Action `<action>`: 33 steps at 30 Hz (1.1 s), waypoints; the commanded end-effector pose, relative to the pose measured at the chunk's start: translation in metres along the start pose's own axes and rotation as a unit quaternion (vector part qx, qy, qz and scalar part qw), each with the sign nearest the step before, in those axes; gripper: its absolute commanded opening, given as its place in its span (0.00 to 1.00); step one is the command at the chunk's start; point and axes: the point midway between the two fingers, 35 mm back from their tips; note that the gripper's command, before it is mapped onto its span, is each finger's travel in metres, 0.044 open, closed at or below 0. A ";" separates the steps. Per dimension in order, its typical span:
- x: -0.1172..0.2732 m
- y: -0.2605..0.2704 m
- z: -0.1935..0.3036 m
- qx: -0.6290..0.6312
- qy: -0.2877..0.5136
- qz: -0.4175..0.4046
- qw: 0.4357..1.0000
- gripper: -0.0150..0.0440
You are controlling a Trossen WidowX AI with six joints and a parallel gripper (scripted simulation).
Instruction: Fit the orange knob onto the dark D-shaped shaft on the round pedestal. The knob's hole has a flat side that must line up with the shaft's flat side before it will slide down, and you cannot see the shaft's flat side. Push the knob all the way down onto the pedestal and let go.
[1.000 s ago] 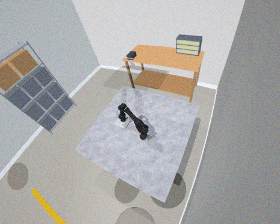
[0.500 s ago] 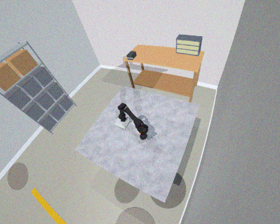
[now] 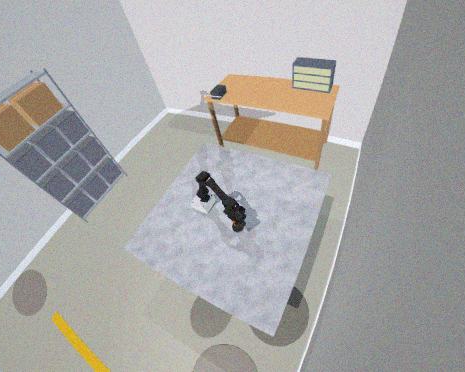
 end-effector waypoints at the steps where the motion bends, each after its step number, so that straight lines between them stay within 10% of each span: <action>1: 0.000 -0.004 -0.001 0.028 0.000 0.002 1.000 0.25; 33: 0.001 0.002 0.001 0.132 0.001 0.002 0.991 0.25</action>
Point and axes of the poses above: the point midway between the two fingers, 35 mm back from their tips, its own x axis back along the fingers, its own y axis across the jaws, z = x × y, and after that the axes turned 14 degrees about -x, right-handed
